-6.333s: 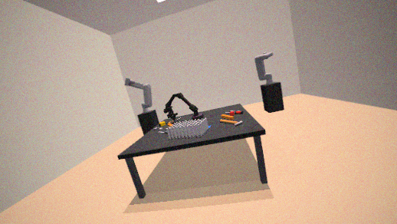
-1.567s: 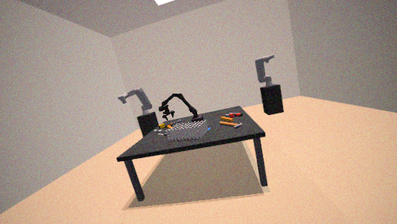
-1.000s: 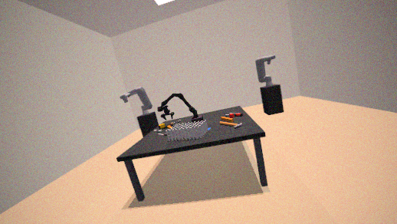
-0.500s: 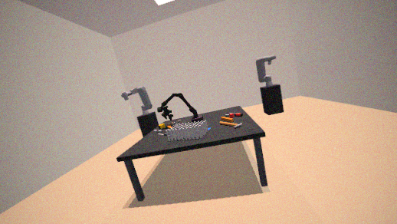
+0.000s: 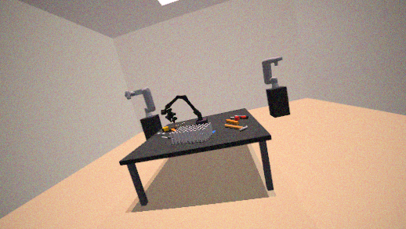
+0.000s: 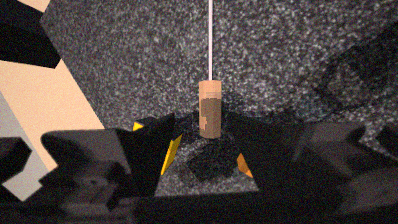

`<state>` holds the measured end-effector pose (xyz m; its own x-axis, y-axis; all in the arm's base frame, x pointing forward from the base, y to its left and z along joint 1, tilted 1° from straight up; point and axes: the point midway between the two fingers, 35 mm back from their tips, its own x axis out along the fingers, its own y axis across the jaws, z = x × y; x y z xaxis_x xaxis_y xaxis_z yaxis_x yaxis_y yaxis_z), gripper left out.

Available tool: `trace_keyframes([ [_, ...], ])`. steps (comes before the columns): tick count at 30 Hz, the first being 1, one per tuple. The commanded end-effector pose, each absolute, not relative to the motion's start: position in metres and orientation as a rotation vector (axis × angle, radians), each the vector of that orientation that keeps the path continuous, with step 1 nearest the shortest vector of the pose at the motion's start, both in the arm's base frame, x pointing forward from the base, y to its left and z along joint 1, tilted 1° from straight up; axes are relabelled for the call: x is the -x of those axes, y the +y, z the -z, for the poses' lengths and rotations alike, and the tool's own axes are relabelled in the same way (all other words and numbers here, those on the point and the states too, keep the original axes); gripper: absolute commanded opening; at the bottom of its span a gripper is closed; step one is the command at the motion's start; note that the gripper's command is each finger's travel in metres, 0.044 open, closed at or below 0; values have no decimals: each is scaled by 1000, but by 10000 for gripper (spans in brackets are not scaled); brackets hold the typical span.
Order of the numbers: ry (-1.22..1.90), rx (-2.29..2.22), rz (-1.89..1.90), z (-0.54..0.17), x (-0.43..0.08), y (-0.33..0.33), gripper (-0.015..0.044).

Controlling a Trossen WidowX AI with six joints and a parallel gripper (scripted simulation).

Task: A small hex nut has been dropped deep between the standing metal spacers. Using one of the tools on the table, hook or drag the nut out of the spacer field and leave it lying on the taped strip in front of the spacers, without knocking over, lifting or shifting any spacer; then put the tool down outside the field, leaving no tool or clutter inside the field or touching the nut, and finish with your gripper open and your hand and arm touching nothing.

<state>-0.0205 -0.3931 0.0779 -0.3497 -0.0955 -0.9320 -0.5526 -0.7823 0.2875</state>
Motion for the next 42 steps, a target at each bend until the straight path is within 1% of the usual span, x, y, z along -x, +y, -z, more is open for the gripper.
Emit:
trace_keyframes([
  [1, 852, 1576, -2204, -77, 21, -393, 280],
  [42, 850, 1576, -2204, -13, 19, -395, 280],
])
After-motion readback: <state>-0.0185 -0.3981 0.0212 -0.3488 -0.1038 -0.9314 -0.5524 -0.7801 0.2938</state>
